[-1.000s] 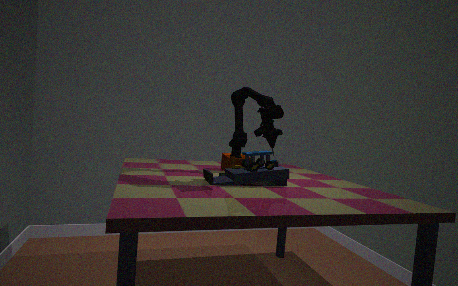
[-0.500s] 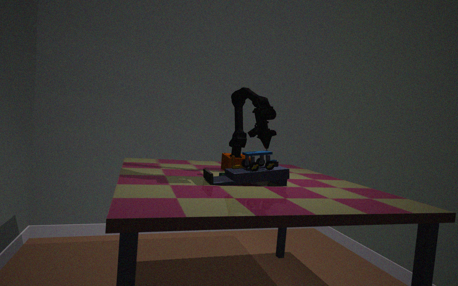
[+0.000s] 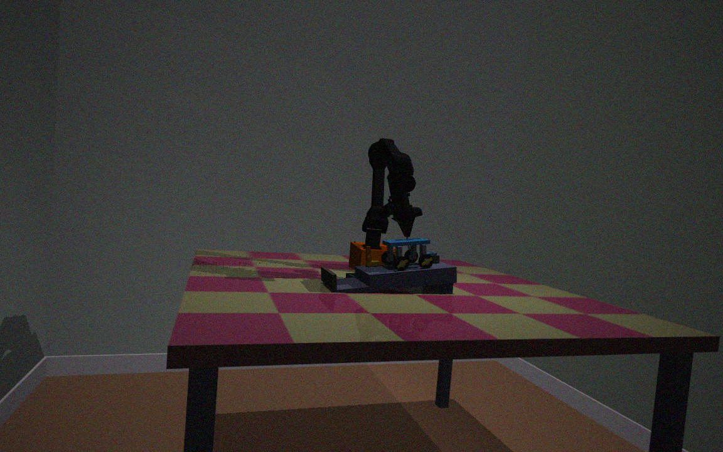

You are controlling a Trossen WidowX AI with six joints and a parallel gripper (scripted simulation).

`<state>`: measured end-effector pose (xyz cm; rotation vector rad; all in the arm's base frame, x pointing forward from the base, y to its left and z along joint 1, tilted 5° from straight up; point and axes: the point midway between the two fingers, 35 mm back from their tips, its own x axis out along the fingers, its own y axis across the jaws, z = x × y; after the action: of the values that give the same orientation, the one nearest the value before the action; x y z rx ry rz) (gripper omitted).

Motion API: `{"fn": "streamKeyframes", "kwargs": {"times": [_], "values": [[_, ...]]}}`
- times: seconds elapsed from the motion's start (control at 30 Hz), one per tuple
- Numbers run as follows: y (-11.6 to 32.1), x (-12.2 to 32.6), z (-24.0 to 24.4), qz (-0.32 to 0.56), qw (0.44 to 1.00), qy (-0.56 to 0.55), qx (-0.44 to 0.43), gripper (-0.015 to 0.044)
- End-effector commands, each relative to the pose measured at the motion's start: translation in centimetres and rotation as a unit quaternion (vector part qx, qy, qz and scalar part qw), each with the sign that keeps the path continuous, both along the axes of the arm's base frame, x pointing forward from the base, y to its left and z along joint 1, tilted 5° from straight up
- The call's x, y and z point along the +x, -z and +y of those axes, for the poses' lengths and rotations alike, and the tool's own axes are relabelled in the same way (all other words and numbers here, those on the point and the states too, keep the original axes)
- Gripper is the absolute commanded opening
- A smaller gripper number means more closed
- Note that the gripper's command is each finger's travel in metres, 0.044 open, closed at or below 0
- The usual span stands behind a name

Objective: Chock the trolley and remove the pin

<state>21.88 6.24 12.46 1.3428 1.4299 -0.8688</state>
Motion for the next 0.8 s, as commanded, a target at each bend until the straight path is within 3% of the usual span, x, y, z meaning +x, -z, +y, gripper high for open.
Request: {"fn": "streamKeyframes", "kwargs": {"times": [0.0, 0.77], "values": [[0.3, 0.2, -1.3, 0.002, 1.000, -0.001, 0.002, 0.0000], [1.9, 1.3, -9.6, 0.002, 1.000, -0.001, -0.002, 0.0000]]}}
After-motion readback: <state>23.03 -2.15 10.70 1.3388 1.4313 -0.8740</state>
